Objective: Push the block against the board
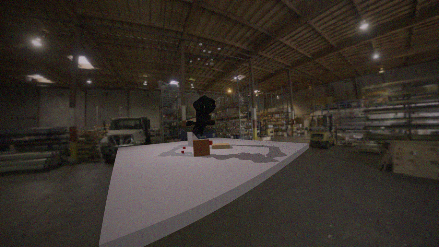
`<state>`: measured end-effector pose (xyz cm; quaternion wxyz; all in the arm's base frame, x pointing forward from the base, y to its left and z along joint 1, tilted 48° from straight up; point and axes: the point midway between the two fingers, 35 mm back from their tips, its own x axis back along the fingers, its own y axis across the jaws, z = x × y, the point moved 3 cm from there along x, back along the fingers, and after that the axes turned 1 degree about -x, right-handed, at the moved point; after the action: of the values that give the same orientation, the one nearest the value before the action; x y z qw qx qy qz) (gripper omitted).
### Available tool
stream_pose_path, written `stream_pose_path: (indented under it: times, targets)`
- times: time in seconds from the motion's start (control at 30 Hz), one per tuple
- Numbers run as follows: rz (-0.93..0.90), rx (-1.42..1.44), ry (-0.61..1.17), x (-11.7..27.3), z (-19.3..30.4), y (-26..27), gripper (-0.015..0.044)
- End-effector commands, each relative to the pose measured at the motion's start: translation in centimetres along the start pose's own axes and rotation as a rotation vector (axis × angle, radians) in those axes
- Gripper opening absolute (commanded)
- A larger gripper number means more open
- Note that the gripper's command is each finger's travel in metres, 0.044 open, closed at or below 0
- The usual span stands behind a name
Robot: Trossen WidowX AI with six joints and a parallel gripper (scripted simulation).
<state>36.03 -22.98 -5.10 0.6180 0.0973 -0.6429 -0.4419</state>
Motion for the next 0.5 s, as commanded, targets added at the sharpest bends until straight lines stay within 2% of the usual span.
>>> stream_pose_path:
  times: [0.0,0.2,0.37,0.47]
  targets:
    - [0.0,-0.083,0.074,0.8,1.4,-0.3,0.0]
    - [-0.001,-0.119,0.11,0.8,2.1,-0.4,0.0]
    - [-0.003,-0.118,0.11,-3.7,2.6,-0.3,0.0]
    - [-0.003,-0.118,0.11,-3.9,2.6,-0.3,0.0]
